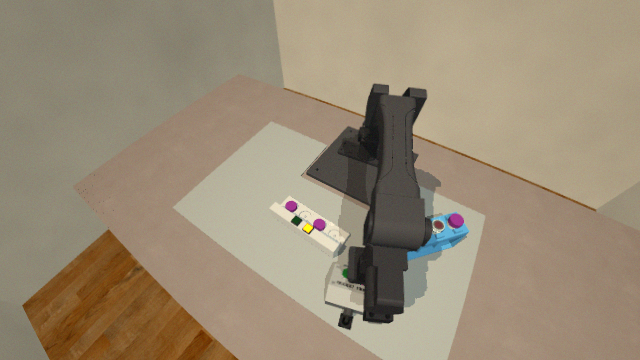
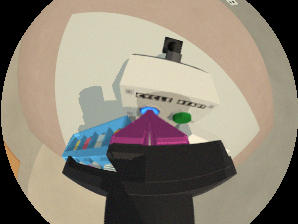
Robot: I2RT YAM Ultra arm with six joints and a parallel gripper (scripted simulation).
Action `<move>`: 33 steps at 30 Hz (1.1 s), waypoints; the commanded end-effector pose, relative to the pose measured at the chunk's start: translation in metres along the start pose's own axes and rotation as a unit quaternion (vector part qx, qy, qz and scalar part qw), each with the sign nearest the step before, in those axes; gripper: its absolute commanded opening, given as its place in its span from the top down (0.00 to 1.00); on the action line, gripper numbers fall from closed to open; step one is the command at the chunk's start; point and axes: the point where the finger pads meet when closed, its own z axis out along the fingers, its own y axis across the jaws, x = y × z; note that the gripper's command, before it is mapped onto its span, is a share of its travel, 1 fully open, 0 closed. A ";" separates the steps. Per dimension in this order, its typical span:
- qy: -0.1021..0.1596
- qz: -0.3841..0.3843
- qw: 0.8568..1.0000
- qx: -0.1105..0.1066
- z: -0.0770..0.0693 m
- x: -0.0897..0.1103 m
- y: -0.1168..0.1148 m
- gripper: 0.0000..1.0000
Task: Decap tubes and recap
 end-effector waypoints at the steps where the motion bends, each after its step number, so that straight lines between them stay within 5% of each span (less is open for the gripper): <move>1: -0.001 0.001 1.000 -0.001 -0.001 0.001 0.001 1.00; 16: -0.001 0.001 1.000 -0.001 -0.001 0.001 0.001 1.00; 33: -0.001 0.001 1.000 -0.001 -0.037 0.001 0.001 1.00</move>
